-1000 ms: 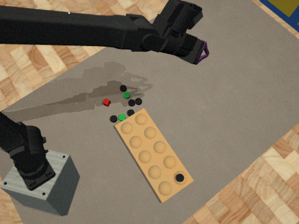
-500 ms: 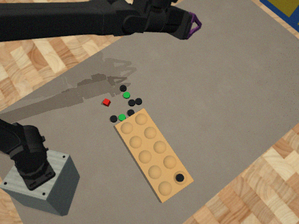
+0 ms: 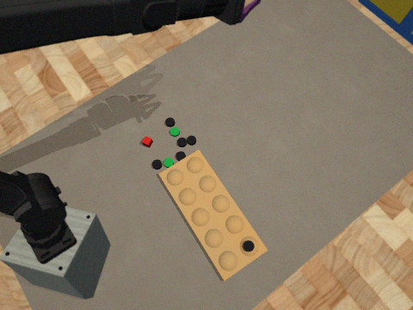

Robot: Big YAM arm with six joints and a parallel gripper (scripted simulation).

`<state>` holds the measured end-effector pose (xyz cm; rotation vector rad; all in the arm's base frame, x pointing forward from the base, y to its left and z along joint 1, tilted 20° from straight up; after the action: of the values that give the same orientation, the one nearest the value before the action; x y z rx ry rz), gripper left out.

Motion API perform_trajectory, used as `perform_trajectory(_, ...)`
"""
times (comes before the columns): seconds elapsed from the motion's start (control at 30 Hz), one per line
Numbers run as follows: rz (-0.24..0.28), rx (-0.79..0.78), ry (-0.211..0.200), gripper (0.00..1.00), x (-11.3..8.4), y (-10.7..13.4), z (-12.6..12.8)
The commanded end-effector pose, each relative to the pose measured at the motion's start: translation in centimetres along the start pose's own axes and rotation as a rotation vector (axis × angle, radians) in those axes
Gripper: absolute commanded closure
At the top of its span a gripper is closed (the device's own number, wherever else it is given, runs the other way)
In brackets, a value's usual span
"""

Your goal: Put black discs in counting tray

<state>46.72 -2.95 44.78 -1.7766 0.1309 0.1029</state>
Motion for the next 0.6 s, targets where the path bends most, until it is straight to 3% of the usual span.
perform_trajectory(0.0, -0.137, 0.030, 0.022, 0.55, -2.3, -5.6, -0.4)
perform_trajectory(0.03, -0.137, 0.030, 0.022, 0.55, -2.3, -5.6, -0.4)
perform_trajectory(0.1, -0.070, 0.034, 0.035, 0.55, -0.8, -3.6, -1.2)
perform_trajectory(0.13, -0.070, 0.034, 0.035, 0.55, -0.8, -3.6, -1.2)
perform_trajectory(0.17, -0.195, 0.076, -0.002, 0.55, -4.5, -6.0, 1.7)
perform_trajectory(0.2, -0.195, 0.076, -0.002, 0.55, -4.5, -6.0, 1.7)
perform_trajectory(0.23, -0.240, 0.077, 0.006, 0.55, -4.9, -8.3, 1.1)
perform_trajectory(0.33, -0.245, 0.077, 0.007, 0.55, -5.1, -8.7, 1.1)
perform_trajectory(0.4, -0.216, 0.078, 0.027, 0.55, -4.6, -7.9, 0.2)
perform_trajectory(0.43, -0.191, 0.077, 0.023, 0.55, -3.4, -7.1, 0.4)
perform_trajectory(0.5, -0.184, 0.077, 0.019, 0.55, -3.4, -6.6, 0.5)
perform_trajectory(0.53, -0.054, -0.021, -0.067, 0.55, -1.7, -2.2, 4.1)
perform_trajectory(0.57, -0.054, -0.021, -0.067, 0.55, -1.7, -2.2, 4.1)
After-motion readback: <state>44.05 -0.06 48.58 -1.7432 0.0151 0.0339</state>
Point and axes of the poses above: the point where the finger pads meet when closed, its own x axis out along the fingers, its own z axis across the jaws, y = z × x, the point moved 8 cm from there along -x, back along the fingers, and after that the axes turned 8 degrees about -x, right-handed, at the moved point
